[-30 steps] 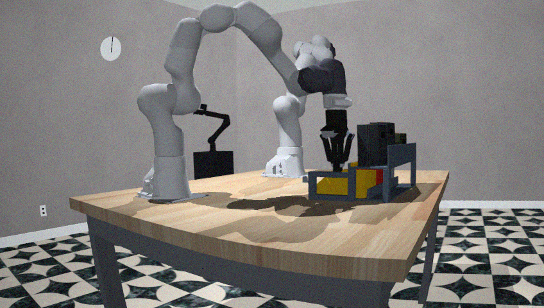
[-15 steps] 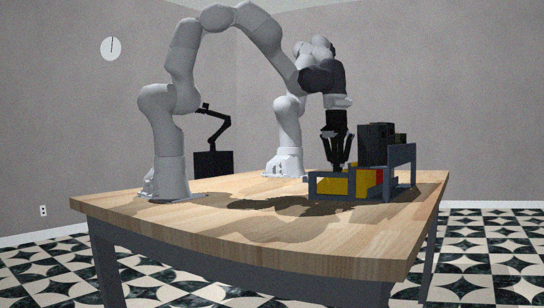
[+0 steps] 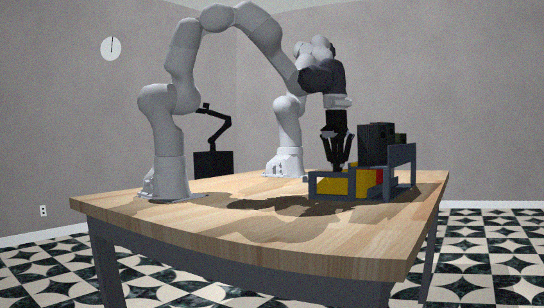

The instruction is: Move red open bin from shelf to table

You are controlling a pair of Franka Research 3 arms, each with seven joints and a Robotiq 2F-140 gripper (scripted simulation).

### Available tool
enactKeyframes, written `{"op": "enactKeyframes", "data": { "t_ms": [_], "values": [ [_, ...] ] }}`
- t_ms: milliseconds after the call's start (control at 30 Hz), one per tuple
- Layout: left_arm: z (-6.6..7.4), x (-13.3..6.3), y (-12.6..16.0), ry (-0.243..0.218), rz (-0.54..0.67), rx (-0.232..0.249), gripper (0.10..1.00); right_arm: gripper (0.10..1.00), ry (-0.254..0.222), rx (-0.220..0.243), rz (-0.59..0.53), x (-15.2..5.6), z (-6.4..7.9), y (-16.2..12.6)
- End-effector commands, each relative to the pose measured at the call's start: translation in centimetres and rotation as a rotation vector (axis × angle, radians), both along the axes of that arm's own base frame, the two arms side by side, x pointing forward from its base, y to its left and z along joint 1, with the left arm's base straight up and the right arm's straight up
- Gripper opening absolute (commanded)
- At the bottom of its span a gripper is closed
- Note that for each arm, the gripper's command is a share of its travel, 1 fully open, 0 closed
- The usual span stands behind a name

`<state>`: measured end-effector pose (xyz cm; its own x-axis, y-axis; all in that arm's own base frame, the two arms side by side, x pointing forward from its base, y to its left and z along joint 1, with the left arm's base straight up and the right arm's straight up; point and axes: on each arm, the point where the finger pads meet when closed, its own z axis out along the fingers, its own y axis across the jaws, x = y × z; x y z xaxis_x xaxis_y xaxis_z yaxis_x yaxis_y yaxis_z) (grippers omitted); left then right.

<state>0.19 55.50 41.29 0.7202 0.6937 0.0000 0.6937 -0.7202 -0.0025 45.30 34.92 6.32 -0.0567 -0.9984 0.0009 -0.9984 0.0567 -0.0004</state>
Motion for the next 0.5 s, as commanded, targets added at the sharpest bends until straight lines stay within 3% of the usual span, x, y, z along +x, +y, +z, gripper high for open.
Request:
{"op": "enactKeyframes", "data": {
  "t_ms": [0, 467],
  "values": [
    [0.01, 0.0, 0.0, 0.0, 0.0, 0.0, 1.0, 0.099, 0.0, 0.001, -0.005, -0.05, -0.03, 0.05],
    [0.01, 0.0, 0.0, 0.0, 0.0, 0.0, 1.0, 0.099, 0.0, 0.001, -0.005, -0.05, 0.14, 0.05]
  ]
}}
